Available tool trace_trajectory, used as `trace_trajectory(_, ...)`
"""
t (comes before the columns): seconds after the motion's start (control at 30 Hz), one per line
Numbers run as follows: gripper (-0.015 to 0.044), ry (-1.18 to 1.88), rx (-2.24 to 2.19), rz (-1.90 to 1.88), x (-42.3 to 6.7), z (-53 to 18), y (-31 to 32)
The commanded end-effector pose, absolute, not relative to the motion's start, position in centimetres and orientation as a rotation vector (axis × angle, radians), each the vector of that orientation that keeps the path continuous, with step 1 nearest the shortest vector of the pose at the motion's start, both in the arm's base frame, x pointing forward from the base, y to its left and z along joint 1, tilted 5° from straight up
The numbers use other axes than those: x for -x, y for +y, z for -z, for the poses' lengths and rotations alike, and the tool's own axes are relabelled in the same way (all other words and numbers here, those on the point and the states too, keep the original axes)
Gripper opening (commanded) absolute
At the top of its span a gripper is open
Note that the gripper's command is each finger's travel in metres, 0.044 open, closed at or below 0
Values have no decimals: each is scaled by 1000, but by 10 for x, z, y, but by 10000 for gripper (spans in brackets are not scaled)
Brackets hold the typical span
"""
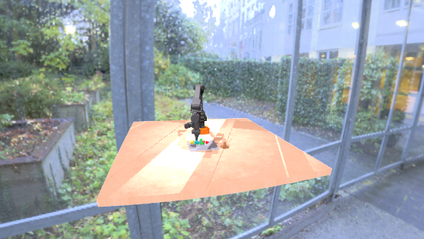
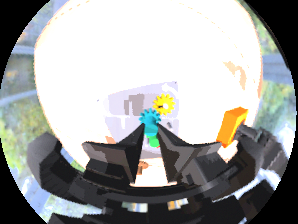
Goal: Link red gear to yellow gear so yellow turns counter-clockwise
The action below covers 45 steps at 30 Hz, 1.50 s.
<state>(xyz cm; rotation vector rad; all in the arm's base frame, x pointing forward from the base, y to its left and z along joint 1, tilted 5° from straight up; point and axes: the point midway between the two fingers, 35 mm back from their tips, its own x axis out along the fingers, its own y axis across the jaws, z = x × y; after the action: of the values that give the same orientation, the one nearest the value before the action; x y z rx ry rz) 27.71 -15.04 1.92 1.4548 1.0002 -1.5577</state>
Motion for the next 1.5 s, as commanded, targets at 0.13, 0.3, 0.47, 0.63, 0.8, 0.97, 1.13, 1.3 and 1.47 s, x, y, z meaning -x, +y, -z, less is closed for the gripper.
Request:
trace_trajectory(0.13, 0, 1013, -1437, 1545, -277, -18, -151)
trace_trajectory(0.3, 0, 1092, -1349, 1452, -277, -18, -150)
trace_trajectory(0.47, 0, 1166, -1258, 1358, -277, -17, -150)
trace_trajectory(0.63, 0, 1235, -1163, 1259, -277, -16, -151)
trace_trajectory(0.8, 0, 1243, -1151, 1247, -277, -15, -151)
trace_trajectory(0.97, 0, 1203, -1209, 1307, -277, -14, -151)
trace_trajectory(1.13, 0, 1132, -1300, 1402, -277, -13, -150)
trace_trajectory(1.3, 0, 1050, -1398, 1504, -276, -12, -150)
trace_trajectory(1.47, 26, 985, -1468, 1577, -276, -11, -151)
